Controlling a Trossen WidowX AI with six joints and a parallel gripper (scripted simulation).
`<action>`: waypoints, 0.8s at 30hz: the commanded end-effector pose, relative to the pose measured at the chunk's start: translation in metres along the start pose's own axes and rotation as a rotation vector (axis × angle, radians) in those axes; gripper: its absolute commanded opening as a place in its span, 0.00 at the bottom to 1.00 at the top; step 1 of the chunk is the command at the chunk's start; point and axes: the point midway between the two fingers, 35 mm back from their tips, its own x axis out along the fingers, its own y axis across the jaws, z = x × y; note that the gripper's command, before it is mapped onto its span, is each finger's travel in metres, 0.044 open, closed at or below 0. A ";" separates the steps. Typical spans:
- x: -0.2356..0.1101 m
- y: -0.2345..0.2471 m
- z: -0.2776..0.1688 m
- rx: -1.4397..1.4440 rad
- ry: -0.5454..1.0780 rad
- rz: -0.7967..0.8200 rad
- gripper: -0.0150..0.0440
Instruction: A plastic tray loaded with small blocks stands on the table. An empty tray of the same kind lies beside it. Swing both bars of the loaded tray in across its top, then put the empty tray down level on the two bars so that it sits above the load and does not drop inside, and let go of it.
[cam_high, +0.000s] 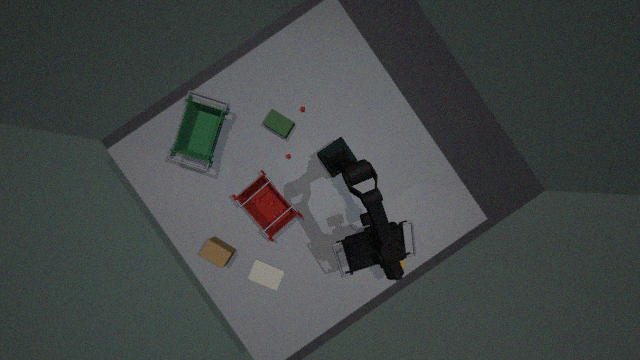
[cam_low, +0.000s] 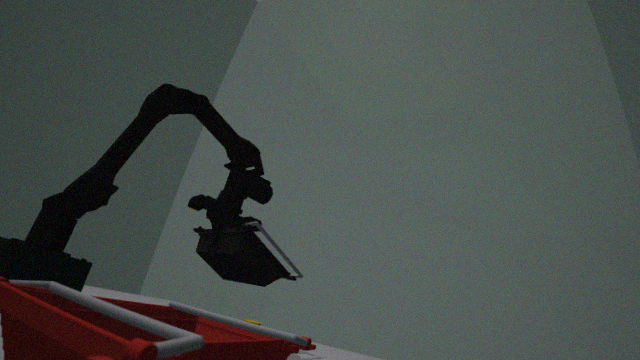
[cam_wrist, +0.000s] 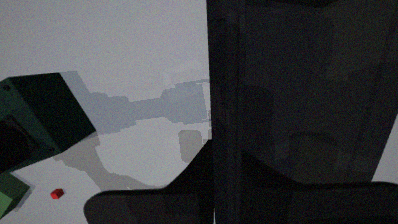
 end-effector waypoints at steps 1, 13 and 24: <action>-0.004 -0.003 0.000 -0.004 -0.001 -0.017 0.25; -0.004 -0.003 0.000 -0.004 -0.001 -0.017 0.25; -0.004 -0.006 -0.025 0.060 0.002 -0.017 0.25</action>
